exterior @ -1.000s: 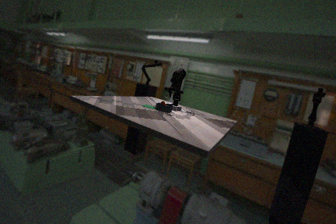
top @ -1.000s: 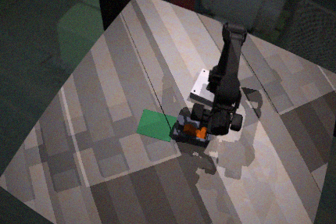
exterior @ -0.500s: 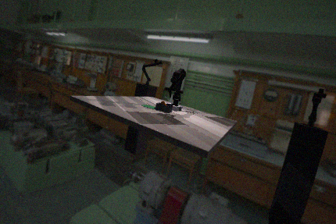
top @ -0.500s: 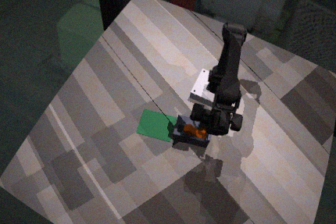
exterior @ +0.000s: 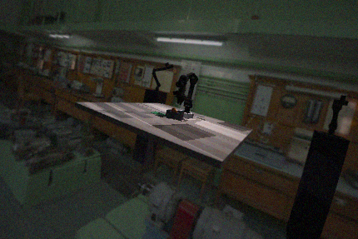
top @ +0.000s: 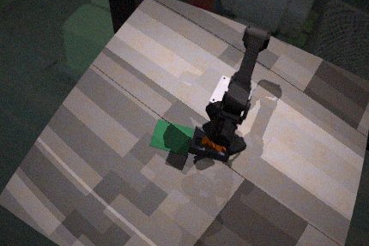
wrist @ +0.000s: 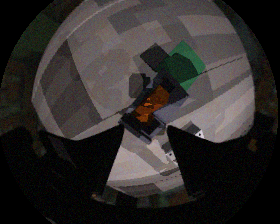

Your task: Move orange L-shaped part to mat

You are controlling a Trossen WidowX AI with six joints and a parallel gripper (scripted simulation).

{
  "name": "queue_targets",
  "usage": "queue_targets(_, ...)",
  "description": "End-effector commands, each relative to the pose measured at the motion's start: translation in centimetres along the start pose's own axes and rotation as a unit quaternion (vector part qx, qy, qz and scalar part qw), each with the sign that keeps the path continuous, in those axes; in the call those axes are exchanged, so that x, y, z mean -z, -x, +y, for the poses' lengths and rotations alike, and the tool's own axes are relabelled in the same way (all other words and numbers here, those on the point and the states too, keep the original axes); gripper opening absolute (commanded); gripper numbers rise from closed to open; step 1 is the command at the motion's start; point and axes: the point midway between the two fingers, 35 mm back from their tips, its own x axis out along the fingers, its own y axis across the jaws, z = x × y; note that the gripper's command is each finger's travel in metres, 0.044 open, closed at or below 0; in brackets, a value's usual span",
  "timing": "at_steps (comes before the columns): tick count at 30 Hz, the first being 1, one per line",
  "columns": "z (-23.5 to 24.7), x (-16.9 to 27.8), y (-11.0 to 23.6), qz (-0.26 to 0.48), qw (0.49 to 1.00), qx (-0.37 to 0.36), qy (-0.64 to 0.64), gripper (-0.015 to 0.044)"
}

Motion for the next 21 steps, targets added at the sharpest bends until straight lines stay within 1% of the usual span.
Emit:
queue_targets(1, -1.4, -2.2, 0.3, -0.002, 0.967, 0.002, -0.256, 0.028)
queue_targets(3, -1.9, -2.7, 0.3, -0.002, 0.946, 0.003, -0.325, 0.028)
queue_targets(4, -1.9, -2.8, 0.3, -0.002, 0.943, 0.003, -0.334, 0.028)
queue_targets(10, -1.9, -2.8, 0.2, -0.002, 0.943, 0.003, -0.334, 0.028)
queue_targets(17, -2.0, -2.8, -2.4, -0.002, 0.943, 0.003, -0.334, 0.028)
queue_targets(21, -2.0, -2.8, -2.8, -0.002, 0.943, 0.003, -0.334, 0.028)
